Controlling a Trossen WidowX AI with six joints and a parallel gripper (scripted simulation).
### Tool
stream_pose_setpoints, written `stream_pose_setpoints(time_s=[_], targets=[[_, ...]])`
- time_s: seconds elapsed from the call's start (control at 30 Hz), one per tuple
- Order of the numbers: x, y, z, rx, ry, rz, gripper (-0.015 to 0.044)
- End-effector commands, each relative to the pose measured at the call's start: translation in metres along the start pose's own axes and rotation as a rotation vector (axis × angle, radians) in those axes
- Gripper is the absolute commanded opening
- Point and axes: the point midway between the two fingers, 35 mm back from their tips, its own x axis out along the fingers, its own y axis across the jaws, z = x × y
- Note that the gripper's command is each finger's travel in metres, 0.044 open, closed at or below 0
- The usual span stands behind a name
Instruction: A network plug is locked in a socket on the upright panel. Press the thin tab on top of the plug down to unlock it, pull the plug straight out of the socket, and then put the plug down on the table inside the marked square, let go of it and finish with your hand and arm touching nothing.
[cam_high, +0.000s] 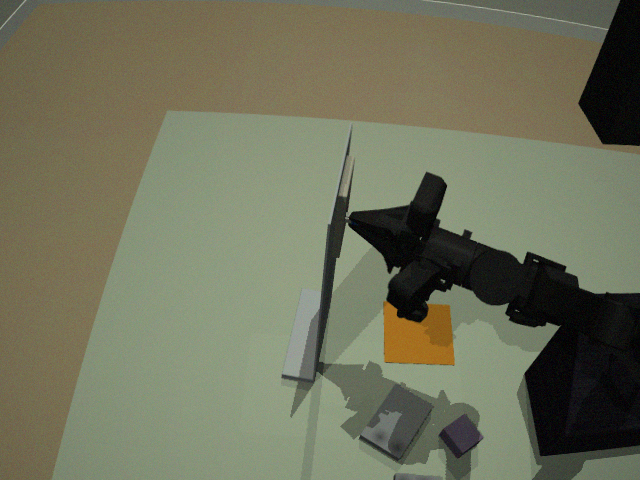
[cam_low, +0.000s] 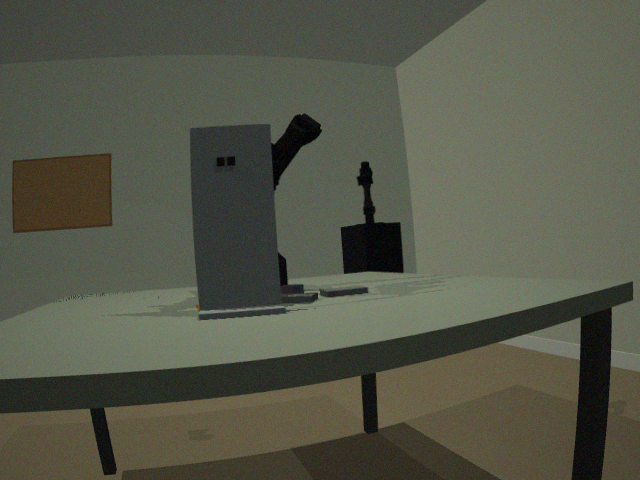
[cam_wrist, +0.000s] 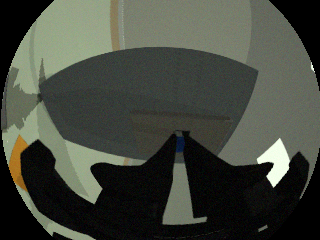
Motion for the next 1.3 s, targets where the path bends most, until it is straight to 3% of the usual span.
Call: stream_pose_setpoints(time_s=[0.0, 1.27], targets=[[-0.002, 0.000, -0.001, 0.004, 0.004, 0.000, 0.0000], [-0.024, 0.000, -0.008, 0.004, 0.006, 0.001, 0.0000]])
